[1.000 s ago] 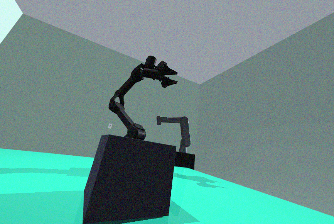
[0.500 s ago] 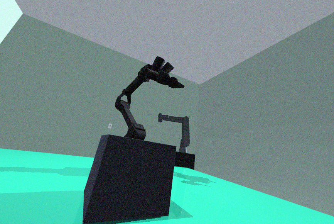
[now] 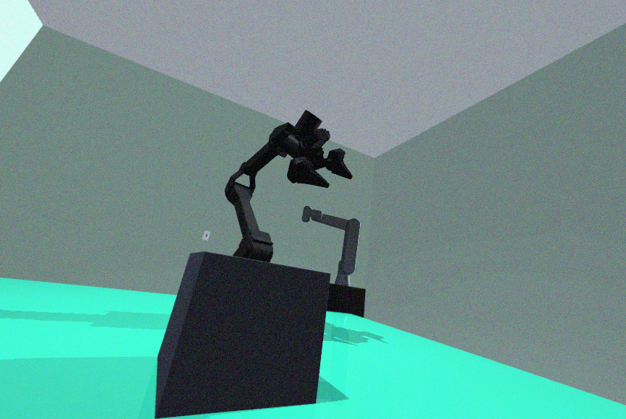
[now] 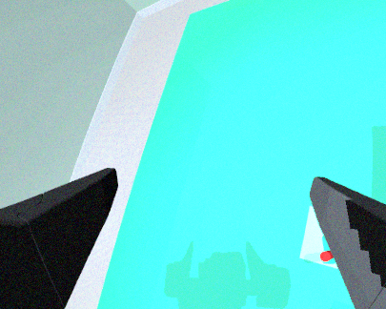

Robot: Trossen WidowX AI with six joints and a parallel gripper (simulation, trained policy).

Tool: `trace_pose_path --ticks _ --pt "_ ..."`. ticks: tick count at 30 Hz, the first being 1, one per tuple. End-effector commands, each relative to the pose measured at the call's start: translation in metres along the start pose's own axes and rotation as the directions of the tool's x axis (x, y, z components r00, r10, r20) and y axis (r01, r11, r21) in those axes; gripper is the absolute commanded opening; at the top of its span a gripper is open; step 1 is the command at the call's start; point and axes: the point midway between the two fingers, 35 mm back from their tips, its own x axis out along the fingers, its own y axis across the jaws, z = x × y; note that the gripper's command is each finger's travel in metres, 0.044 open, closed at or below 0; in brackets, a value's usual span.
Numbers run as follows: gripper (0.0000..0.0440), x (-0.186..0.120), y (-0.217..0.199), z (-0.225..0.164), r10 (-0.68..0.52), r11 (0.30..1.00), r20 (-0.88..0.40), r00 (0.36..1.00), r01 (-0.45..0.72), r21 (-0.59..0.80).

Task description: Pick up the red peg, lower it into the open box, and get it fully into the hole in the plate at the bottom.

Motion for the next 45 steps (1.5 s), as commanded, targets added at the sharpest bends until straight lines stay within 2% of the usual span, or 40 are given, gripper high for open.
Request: trace_pose_path --ticks 1,9,17,29,45 --pt "0.044 0.011 -0.013 -0.005 -0.047 0.995 -0.038 0.998 0.051 0.089" --pt "0.044 0.034 -0.041 -0.019 -0.138 0.938 -0.142 0.98 0.175 0.299" --pt "0.044 0.052 -0.064 -0.037 -0.206 0.825 -0.261 0.943 0.311 0.472" --pt "0.044 0.075 -0.086 -0.071 -0.269 0.586 -0.453 0.85 0.518 0.623" --pt "0.044 0.097 -0.097 -0.114 -0.341 0.243 -0.64 0.688 0.722 0.647"
